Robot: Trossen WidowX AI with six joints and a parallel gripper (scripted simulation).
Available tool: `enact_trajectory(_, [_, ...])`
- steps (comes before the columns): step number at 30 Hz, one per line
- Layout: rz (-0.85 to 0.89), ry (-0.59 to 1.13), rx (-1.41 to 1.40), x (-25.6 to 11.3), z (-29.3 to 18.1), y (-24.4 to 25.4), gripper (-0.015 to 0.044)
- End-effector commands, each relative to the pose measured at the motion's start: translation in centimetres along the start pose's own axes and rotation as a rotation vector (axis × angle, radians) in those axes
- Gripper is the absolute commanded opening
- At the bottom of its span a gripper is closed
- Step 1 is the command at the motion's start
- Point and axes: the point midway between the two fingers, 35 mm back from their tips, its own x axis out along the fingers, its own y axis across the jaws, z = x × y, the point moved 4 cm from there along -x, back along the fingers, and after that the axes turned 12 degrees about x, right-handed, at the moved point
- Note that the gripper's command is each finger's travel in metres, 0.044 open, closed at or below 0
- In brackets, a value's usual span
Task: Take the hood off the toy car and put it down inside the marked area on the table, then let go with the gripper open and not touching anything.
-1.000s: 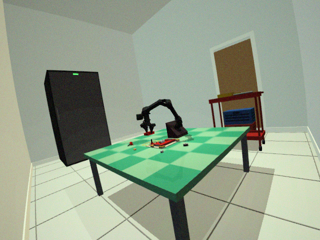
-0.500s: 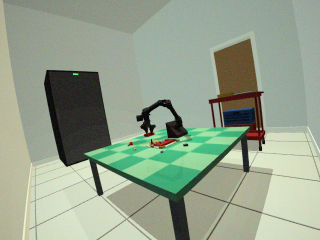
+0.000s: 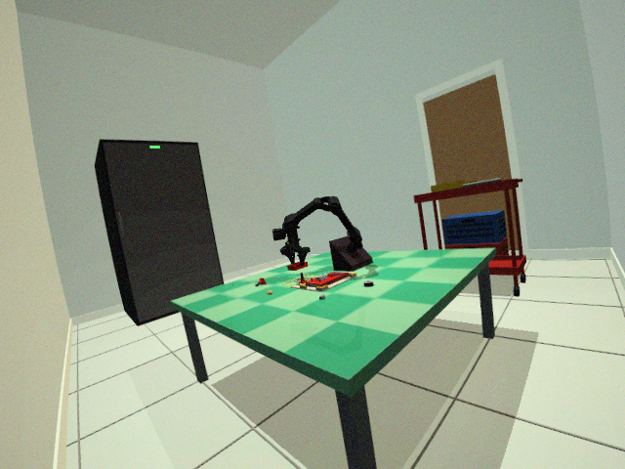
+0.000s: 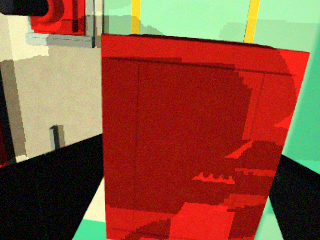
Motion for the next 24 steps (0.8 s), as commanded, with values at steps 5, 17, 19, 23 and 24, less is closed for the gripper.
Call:
enact_trajectory(5, [0.005,-0.001,0.006,0.8,0.0,0.0,0.0])
enact_trajectory(17, [0.005,-0.001,0.006,1.7,0.0,0.0,0.0])
enact_trajectory(19, [0.005,-0.001,0.006,1.9,0.0,0.0,0.0])
enact_trajectory(23, [0.005,-0.001,0.006,2.2,-0.1,0.0,0.0])
enact_trajectory(24, [0.006,-0.001,0.006,2.3,-0.1,0.0,0.0])
